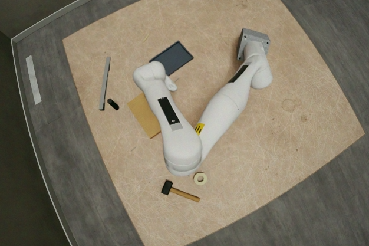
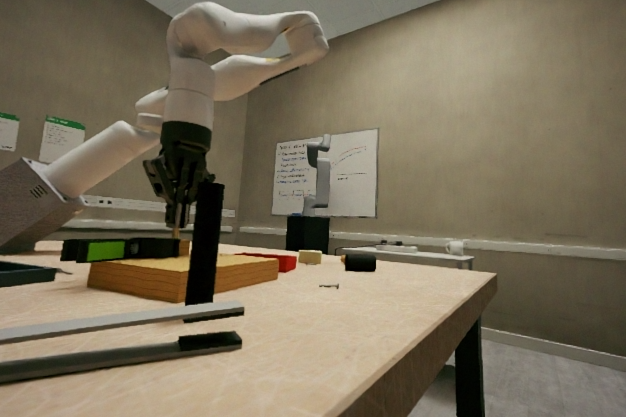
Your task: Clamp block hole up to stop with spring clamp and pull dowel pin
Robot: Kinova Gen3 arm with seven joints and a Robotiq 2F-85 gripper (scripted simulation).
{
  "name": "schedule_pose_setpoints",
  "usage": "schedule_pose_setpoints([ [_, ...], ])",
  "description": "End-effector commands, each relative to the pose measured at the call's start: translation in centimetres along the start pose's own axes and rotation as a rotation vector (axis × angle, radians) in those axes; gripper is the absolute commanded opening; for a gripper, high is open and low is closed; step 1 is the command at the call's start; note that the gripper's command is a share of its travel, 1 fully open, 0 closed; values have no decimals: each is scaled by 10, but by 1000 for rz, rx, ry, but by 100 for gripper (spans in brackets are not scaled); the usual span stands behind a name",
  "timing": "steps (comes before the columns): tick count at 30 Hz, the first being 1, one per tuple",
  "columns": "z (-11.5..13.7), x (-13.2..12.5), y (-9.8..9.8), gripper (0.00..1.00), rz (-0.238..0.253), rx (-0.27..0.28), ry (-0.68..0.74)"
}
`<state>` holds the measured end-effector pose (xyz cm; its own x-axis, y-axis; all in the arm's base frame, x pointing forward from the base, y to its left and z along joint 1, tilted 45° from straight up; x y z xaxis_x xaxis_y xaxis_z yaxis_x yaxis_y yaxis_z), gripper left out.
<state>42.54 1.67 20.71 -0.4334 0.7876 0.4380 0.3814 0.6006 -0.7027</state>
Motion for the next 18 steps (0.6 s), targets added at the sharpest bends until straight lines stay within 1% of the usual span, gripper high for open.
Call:
schedule_pose_setpoints([
  [1,0,0,-1,10,1,-1,16],
  [18,0,0,-1,10,1,-1,125],
])
Point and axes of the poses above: the point where the finger pads meet when closed, its own y axis out along the fingers, its own x axis across the jaws, z = x × y, the point moved 4 cm from there along -y, back along the fingers
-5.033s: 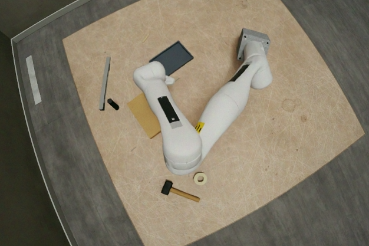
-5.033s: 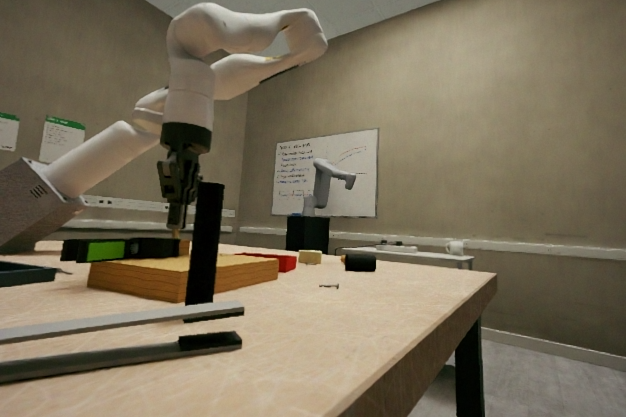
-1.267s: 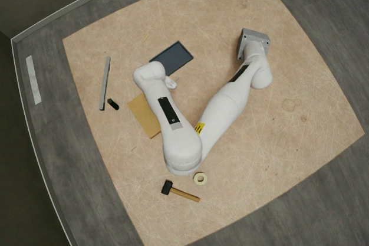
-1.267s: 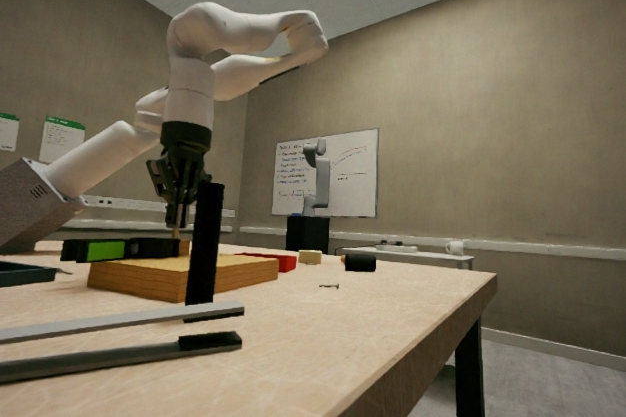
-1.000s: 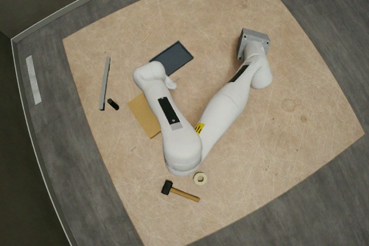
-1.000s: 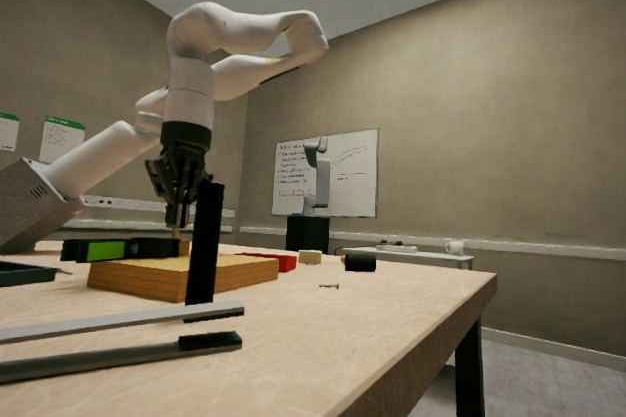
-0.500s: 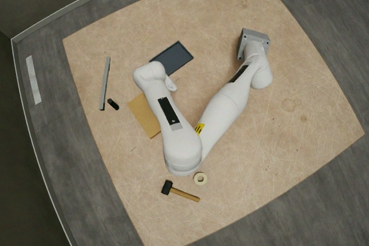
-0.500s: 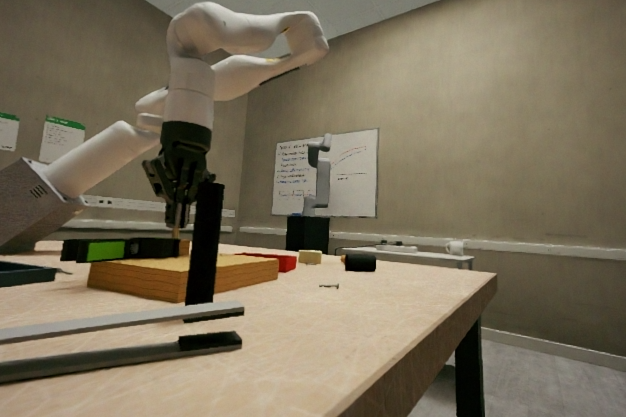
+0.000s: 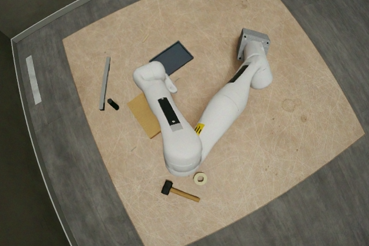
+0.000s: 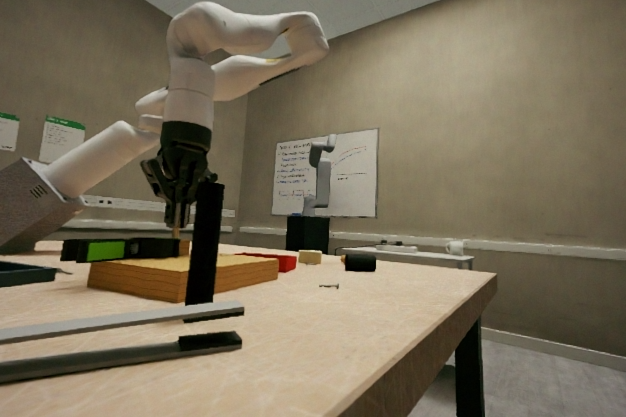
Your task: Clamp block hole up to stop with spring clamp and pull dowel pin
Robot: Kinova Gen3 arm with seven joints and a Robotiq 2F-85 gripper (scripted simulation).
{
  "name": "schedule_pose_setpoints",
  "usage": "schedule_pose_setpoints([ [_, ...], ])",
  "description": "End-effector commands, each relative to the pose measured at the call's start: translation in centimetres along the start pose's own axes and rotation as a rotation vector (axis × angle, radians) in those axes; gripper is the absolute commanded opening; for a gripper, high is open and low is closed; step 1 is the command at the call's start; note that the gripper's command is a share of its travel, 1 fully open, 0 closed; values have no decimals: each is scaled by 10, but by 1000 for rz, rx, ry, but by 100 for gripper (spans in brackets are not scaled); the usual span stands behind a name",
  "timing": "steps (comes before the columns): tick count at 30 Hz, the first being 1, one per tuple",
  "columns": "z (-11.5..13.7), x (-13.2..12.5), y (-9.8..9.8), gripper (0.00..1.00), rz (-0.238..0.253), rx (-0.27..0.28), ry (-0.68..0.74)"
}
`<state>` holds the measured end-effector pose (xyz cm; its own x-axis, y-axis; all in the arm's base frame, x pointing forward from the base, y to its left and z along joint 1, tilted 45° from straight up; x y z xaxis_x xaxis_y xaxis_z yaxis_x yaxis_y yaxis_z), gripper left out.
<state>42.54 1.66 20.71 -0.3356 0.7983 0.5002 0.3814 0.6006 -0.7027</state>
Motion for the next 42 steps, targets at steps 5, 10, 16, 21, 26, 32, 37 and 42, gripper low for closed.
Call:
schedule_pose_setpoints([
  [5,0,0,-1,10,1,-1,30],
  [10,0,0,-1,10,1,-1,66],
  [16,0,0,-1,10,1,-1,109],
  [21,0,0,-1,10,1,-1,130],
  [26,0,0,-1,10,1,-1,165],
  [32,0,0,-1,10,1,-1,207],
  [37,0,0,-1,10,1,-1,227],
  [42,0,0,-1,10,1,-1,262],
])
Point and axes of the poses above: the point where the finger pads meet when closed, its own y axis out along the fingers, its own x axis across the jaws, z = x × y, the point moved 4 cm from there along -y, back along the fingers
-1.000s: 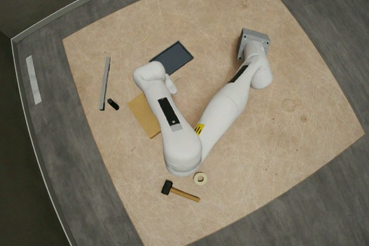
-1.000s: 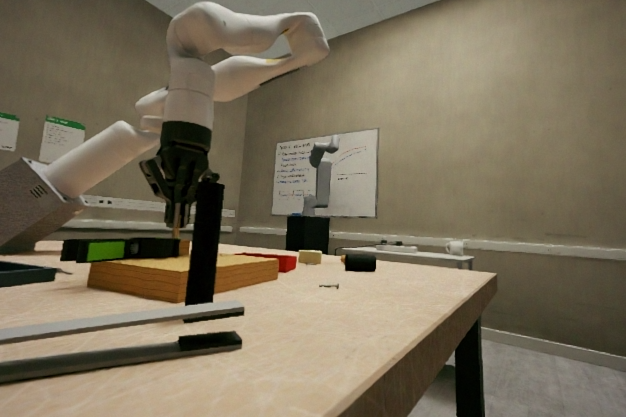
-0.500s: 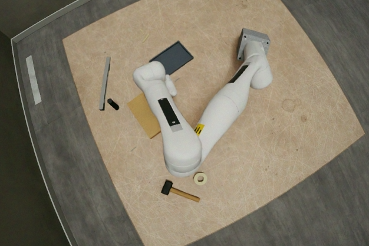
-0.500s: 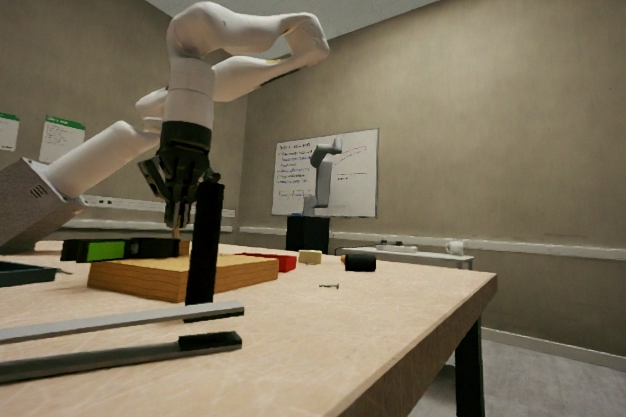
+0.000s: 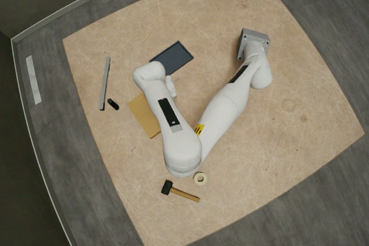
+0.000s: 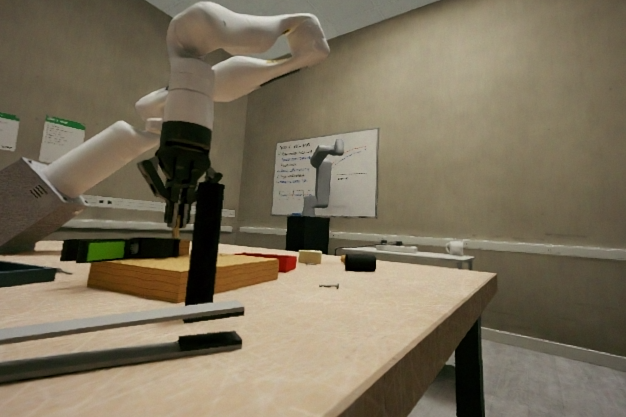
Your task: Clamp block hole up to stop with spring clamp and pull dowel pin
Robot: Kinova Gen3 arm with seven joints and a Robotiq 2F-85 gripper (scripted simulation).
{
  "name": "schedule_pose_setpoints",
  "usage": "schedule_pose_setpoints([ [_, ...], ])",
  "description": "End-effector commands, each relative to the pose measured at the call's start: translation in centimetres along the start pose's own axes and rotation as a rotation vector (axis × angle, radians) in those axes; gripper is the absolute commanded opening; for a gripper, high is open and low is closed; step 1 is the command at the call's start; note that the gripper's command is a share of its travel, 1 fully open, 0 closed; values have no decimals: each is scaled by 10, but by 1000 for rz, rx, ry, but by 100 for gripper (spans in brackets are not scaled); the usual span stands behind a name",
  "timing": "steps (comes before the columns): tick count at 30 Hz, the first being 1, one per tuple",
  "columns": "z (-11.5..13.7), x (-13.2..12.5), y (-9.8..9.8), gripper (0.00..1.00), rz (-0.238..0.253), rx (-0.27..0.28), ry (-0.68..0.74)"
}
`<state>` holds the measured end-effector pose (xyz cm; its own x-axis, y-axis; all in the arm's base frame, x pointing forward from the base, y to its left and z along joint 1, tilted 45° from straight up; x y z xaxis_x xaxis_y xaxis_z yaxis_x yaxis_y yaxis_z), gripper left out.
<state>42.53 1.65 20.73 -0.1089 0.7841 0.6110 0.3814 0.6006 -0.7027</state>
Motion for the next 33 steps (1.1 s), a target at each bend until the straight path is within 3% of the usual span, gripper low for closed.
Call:
schedule_pose_setpoints([
  [1,0,0,-1,10,0,-2,15],
  [33,0,0,-1,10,0,-2,203],
])
Point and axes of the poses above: the point where the finger pads meet when closed, its own y axis out along the fingers, its own x axis across the jaws, z = x × y, the point moved 4 cm from there along -y, back along the fingers
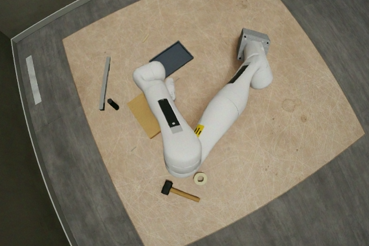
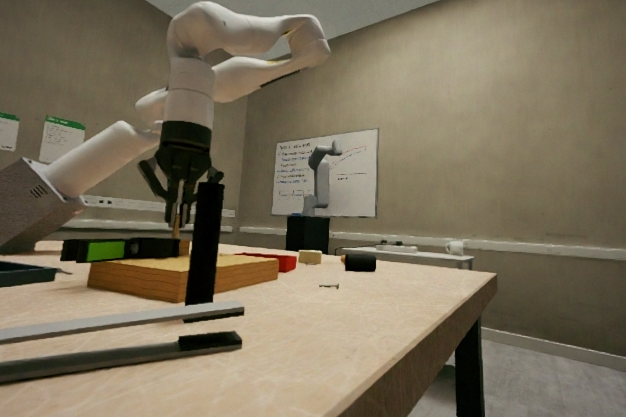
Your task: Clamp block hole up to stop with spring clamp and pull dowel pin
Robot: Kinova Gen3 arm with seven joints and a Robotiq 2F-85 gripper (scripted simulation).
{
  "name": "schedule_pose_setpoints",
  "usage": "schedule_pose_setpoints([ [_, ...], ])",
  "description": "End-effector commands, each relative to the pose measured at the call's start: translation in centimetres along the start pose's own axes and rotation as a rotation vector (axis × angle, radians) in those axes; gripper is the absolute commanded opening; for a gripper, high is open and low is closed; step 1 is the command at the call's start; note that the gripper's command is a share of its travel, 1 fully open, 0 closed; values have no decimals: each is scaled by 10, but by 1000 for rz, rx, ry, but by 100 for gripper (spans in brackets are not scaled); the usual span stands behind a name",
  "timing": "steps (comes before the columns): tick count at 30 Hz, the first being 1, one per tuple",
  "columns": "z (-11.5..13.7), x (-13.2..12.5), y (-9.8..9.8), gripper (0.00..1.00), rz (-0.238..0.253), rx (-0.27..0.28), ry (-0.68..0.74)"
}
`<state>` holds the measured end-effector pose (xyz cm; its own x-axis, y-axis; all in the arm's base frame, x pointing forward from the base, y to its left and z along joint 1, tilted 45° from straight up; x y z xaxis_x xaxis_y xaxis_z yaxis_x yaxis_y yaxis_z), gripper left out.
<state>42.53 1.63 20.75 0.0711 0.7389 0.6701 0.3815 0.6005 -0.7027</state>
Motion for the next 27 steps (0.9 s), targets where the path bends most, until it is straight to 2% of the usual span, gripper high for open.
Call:
schedule_pose_setpoints([
  [1,0,0,-1,10,0,-1,14],
  [27,0,0,-1,10,0,-1,137],
])
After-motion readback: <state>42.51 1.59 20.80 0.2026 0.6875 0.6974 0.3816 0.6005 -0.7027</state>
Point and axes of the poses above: the point where the finger pads meet when closed, its own y axis out along the fingers, its own x axis across the jaws, z = x × y, the point moved 4 cm from there along -y, back along the fingers
